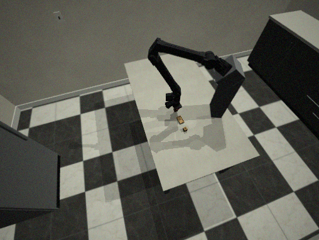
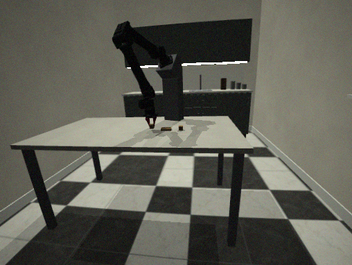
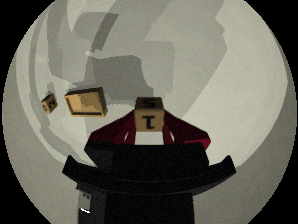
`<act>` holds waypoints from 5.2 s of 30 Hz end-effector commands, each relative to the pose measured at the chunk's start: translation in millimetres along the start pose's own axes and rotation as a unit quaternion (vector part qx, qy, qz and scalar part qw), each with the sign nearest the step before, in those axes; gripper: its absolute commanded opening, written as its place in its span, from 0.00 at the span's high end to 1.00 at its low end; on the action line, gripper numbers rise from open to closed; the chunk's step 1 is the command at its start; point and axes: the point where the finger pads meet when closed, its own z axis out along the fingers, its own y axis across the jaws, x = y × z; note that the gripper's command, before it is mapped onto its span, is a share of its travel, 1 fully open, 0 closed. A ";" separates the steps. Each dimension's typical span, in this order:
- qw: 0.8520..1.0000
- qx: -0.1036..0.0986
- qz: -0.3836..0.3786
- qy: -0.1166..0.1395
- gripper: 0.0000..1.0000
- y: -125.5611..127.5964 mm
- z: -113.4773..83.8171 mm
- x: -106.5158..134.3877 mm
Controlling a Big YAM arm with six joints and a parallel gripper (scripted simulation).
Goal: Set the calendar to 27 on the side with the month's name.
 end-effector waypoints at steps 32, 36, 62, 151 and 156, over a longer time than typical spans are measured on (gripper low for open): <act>1.000 -0.007 -0.001 0.007 0.73 87.4 -89.3 11.7; 1.000 -0.006 -0.002 0.005 0.73 122.3 -95.4 15.5; 1.000 0.005 0.001 -0.008 0.73 124.5 -76.3 2.3; 1.000 0.000 -0.007 0.005 0.73 127.2 -30.1 15.2; 1.000 0.000 -0.007 0.005 0.73 127.2 -30.1 15.2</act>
